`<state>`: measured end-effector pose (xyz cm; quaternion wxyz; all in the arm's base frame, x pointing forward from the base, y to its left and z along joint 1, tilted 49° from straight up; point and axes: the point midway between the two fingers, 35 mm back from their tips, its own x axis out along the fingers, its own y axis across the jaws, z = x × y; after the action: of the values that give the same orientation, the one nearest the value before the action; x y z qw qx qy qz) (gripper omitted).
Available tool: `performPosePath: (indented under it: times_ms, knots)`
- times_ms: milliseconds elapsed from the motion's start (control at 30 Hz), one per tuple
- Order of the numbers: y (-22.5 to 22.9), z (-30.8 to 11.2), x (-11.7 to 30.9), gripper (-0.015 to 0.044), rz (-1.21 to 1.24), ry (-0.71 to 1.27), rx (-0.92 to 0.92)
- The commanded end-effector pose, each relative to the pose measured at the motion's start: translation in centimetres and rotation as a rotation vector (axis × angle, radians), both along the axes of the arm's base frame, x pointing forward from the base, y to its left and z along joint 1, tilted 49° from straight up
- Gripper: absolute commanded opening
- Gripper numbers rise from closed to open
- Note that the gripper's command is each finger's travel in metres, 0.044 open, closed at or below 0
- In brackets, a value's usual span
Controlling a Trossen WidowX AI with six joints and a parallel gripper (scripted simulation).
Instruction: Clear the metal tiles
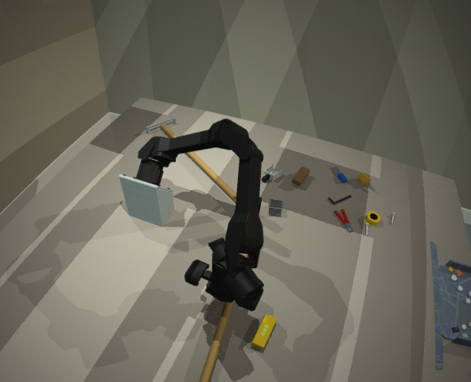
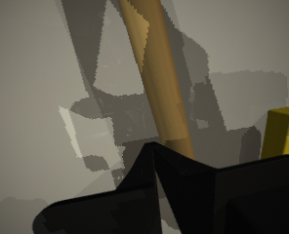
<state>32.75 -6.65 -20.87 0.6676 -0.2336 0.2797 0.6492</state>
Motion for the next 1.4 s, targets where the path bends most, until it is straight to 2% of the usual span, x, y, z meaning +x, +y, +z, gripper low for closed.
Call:
performPosePath:
  times_ms: [0,867,1367]
  knots:
    - [0.1,-0.2,0.6,0.0,-0.004,-0.001,0.004]
    - [0.4,0.0,3.1,0.0,-0.003,-0.003,0.006]
    - [-3.7,3.4,3.0,0.0,-0.003,-0.002,-0.004]
